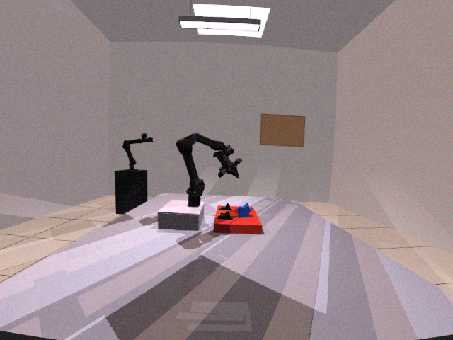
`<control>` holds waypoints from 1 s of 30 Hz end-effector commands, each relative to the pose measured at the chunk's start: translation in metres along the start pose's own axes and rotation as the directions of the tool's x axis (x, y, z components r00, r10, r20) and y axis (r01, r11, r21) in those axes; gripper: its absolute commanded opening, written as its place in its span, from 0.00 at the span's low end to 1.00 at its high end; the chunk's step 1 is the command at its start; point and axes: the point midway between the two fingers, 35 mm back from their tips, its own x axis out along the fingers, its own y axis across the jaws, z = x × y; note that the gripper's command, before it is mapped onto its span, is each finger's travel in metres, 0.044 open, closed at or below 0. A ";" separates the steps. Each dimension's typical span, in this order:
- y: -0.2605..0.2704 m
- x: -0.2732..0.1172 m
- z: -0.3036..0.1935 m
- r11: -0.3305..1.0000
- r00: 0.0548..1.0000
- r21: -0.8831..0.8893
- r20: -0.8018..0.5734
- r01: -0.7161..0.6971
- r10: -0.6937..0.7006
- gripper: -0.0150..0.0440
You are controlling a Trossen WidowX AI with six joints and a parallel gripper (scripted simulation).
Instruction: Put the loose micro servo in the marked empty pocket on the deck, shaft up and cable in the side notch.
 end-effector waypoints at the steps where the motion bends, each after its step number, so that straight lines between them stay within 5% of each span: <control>1: 0.006 0.011 -0.004 0.995 0.999 0.092 0.006 -0.044 0.043 0.25; 15: 0.035 0.049 -0.023 0.871 0.976 0.445 0.033 -0.206 0.213 0.25; 30: 0.072 0.081 -0.043 0.564 0.925 0.766 0.103 -0.308 0.365 0.25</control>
